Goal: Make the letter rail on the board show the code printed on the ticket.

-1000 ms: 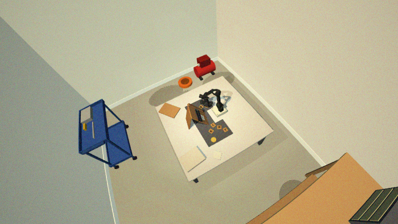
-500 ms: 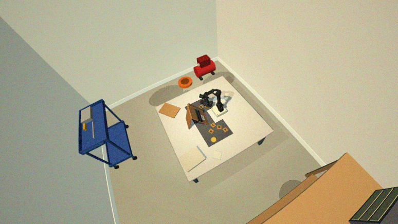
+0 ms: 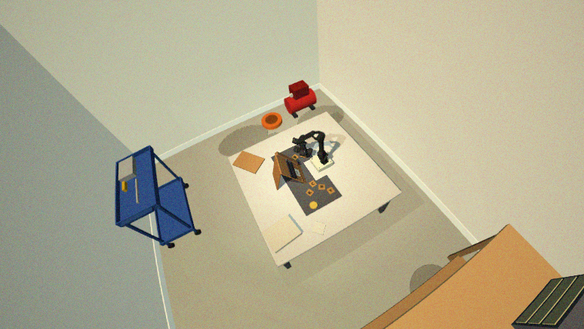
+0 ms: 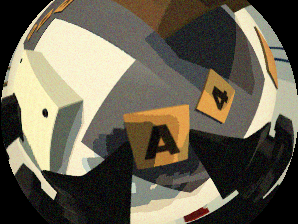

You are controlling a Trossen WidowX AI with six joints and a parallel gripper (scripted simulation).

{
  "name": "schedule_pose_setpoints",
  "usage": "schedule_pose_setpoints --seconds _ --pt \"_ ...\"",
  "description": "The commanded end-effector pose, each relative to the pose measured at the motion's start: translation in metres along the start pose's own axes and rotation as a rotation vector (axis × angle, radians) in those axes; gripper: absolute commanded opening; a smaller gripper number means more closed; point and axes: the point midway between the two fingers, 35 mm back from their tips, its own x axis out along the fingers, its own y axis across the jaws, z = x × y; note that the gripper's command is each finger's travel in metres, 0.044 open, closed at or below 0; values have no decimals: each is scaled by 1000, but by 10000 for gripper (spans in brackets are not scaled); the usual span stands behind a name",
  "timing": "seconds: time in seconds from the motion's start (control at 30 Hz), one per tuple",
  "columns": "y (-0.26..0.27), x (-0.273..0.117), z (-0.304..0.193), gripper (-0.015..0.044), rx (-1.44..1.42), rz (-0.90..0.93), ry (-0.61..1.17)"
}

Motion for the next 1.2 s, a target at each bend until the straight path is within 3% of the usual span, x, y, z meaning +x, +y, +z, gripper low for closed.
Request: schedule_pose_setpoints --seconds 0.0,0.47,1.17 --pt "-1 -3 0 0 2 -6 4" --pt "-5 -7 1 0 2 -20 11" --pt "-90 -69 23 0 41 -363 106"
